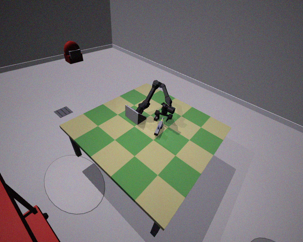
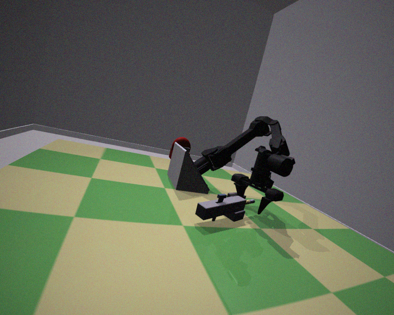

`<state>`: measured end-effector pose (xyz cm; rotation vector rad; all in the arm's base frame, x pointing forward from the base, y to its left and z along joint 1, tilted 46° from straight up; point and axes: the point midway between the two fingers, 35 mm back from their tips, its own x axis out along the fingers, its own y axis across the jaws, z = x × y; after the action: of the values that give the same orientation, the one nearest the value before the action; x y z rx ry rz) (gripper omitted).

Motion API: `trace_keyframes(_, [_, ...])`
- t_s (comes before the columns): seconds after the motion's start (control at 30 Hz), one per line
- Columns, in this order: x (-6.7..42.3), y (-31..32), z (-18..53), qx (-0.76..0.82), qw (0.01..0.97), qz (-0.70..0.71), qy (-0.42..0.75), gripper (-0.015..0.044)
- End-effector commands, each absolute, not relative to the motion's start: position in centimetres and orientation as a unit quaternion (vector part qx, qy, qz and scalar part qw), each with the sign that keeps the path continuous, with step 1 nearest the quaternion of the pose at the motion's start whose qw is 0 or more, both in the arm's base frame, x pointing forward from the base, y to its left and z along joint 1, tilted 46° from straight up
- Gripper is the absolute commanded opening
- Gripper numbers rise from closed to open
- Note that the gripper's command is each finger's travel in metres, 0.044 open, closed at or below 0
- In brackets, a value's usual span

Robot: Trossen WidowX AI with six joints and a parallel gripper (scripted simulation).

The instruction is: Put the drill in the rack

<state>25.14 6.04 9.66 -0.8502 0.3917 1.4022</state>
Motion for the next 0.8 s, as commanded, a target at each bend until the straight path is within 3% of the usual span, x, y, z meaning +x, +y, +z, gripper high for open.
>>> trace_keyframes(0.0, [25.22,5.94,9.43,-0.378,0.665,0.621,0.172,0.044])
trace_keyframes(0.77, [25.57,5.56,8.45,-0.378,0.665,0.621,0.172,0.044])
